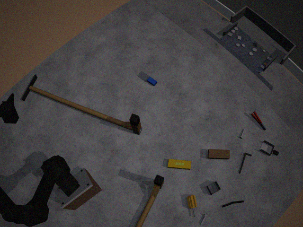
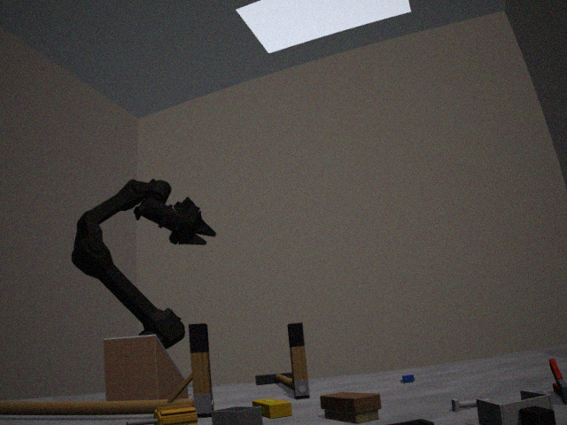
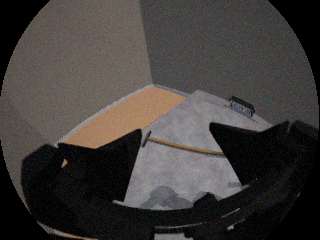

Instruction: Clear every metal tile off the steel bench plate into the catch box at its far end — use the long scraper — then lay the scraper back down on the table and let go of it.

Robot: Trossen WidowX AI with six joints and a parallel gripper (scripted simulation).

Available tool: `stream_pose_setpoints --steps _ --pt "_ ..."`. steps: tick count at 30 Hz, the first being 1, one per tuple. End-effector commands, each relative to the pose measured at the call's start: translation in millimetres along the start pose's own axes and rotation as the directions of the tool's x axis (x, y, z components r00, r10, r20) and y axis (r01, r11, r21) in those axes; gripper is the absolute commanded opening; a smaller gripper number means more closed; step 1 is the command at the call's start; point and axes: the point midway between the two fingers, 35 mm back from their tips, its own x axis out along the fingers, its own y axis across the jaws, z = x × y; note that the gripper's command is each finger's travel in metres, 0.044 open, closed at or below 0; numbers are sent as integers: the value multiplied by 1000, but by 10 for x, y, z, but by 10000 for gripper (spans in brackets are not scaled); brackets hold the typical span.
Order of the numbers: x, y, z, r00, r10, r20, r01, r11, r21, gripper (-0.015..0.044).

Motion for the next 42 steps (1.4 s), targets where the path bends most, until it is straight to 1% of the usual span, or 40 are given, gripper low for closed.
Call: stream_pose_setpoints --steps 1,21,42 --pt "73 75 41 999 -45 14 45 998 34 440" --pt "484 298 185 959 -271 83 251 947 199 440" --pt "967 282 379 856 -492 159 402 827 393 440"
